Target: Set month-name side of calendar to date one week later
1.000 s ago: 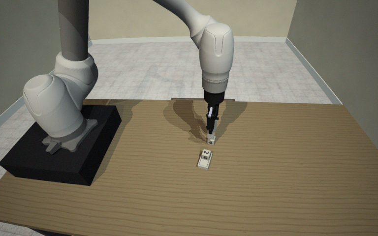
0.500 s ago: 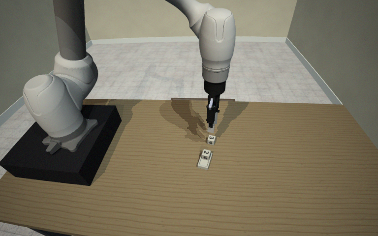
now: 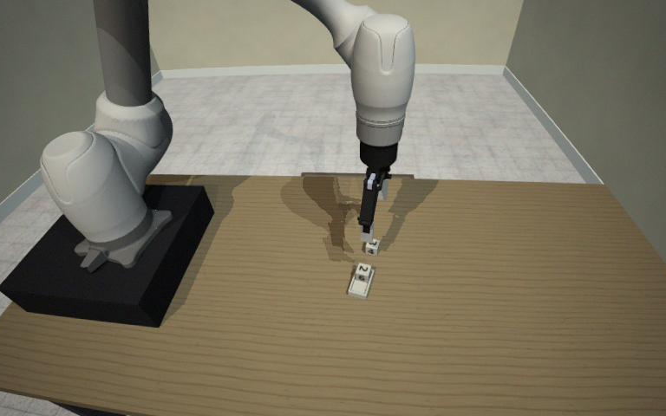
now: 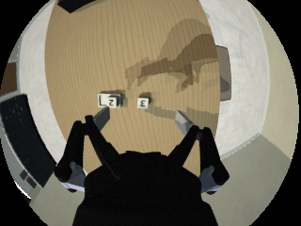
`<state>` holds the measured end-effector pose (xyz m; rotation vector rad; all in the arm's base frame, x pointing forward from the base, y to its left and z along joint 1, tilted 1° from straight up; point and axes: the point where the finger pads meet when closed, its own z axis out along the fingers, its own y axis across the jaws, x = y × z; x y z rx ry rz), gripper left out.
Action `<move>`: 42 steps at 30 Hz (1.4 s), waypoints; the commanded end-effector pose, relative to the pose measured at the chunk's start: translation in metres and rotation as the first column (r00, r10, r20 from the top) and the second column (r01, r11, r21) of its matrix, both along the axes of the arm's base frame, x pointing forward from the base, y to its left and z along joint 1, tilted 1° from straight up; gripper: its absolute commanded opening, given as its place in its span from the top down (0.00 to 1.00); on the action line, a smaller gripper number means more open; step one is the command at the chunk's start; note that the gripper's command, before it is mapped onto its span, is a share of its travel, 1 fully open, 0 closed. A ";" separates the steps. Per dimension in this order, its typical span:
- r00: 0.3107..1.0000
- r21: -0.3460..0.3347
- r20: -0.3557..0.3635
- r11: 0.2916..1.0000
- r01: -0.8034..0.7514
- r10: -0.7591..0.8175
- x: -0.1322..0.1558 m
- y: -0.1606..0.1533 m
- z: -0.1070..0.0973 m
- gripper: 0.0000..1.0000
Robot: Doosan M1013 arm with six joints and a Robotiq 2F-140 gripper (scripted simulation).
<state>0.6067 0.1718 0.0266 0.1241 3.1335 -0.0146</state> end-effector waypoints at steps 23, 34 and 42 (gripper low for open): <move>0.852 -0.001 -0.006 0.852 -0.524 0.524 -0.001 -0.033 0.001 0.00; 0.600 0.000 -0.010 0.600 -0.800 0.800 -0.003 -0.055 0.002 0.00; 0.329 0.001 -0.012 0.329 -0.944 0.944 -0.005 -0.073 0.002 0.00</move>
